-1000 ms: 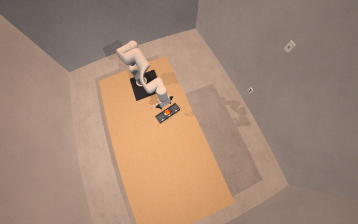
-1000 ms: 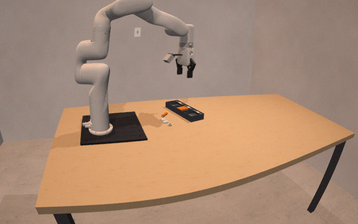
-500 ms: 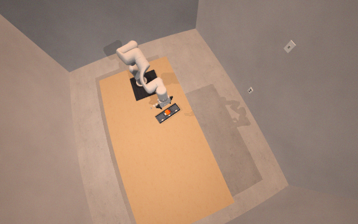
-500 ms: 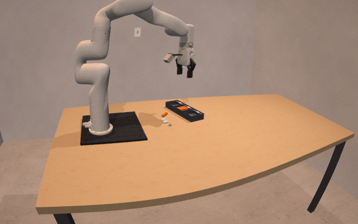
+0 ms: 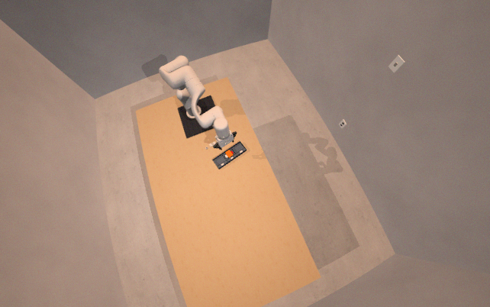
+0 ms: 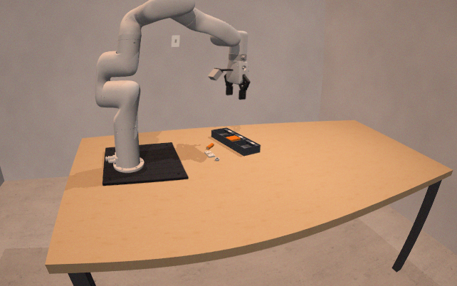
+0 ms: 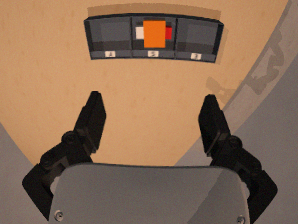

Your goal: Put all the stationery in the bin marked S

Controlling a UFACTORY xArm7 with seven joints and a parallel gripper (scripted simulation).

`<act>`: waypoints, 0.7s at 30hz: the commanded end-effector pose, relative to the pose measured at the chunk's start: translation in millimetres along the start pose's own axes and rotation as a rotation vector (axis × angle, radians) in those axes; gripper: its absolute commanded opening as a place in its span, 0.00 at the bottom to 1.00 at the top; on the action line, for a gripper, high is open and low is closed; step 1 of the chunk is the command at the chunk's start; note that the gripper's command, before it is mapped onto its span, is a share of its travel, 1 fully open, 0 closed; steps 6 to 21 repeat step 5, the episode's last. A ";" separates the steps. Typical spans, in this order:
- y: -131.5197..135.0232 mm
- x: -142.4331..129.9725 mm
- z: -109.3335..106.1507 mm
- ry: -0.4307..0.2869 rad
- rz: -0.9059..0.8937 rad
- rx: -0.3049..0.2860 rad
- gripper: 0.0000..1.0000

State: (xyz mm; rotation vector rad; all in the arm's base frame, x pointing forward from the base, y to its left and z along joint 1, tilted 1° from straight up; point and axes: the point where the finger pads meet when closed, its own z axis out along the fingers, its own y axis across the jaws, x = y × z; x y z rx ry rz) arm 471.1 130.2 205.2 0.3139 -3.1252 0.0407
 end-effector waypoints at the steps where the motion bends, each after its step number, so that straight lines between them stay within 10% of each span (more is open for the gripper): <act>1: 0.1 -1.1 -1.6 -0.004 0.000 -0.001 1.00; 21: 0.1 -1.1 -1.6 -0.004 0.000 -0.001 1.00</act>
